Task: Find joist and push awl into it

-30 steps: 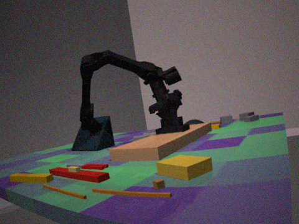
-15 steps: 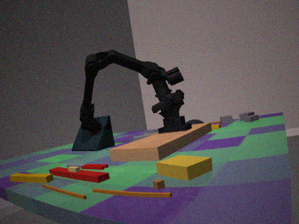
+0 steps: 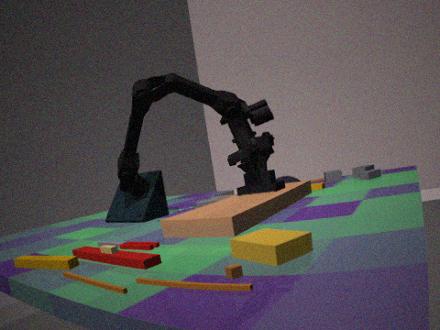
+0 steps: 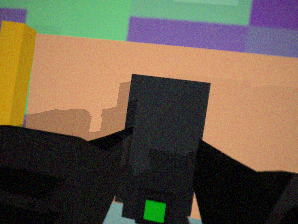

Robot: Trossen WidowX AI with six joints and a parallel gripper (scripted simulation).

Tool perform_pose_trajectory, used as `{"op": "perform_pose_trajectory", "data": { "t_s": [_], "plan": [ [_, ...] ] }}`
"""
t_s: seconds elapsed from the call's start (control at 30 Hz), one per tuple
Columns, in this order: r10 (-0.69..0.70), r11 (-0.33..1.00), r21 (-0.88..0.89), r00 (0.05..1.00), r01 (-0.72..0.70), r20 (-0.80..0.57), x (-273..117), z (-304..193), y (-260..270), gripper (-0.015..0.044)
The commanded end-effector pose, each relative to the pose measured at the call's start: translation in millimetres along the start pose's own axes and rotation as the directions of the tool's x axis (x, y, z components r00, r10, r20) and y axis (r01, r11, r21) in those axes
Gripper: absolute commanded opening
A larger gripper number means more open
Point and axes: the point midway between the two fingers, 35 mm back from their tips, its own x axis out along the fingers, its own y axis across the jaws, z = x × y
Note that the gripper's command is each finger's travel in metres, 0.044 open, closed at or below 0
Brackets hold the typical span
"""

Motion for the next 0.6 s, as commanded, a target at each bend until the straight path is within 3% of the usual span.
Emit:
{"op": "perform_pose_trajectory", "data": {
  "t_s": [0.0,0.57],
  "plan": [
    [0.004,1.000,0.002,1.000,-0.004,-0.001,0.5,0.5,9.4,0.0000],
    [0.006,1.000,0.003,1.000,-0.006,-0.001,0.0,0.6,34.9,0.0000]
  ]
}}
